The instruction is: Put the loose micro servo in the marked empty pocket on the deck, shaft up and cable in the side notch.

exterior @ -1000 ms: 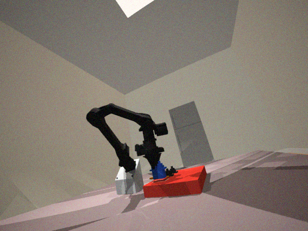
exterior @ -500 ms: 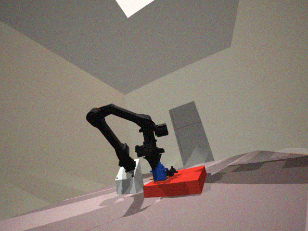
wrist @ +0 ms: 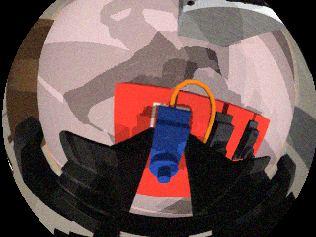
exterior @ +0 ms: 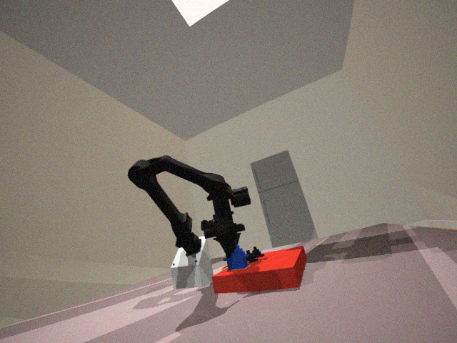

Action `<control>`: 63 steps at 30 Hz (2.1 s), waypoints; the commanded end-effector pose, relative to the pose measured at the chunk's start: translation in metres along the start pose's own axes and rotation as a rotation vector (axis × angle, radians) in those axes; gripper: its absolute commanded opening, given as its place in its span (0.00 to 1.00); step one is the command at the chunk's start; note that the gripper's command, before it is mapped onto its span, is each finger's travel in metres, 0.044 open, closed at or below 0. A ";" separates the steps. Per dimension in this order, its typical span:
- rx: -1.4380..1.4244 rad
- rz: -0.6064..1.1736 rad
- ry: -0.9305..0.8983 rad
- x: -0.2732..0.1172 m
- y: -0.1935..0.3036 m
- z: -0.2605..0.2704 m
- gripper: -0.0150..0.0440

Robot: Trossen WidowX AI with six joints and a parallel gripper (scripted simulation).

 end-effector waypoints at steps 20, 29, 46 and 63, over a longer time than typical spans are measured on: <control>-0.001 0.003 0.000 0.023 0.000 0.000 0.25; -0.001 0.003 -0.001 0.032 0.000 0.000 0.25; -0.002 0.002 0.001 -0.005 -0.003 0.000 0.57; 0.002 0.006 0.004 -0.063 0.096 -0.015 1.00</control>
Point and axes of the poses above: the point midway between the two fingers, 35 mm back from their tips, its own x axis out along the fingers, its own z axis across the jaws, y = z × x, the point moved 2 cm from there along -x, back along the fingers, and after that the axes turned 9 degrees about x, right-handed, at the moved point
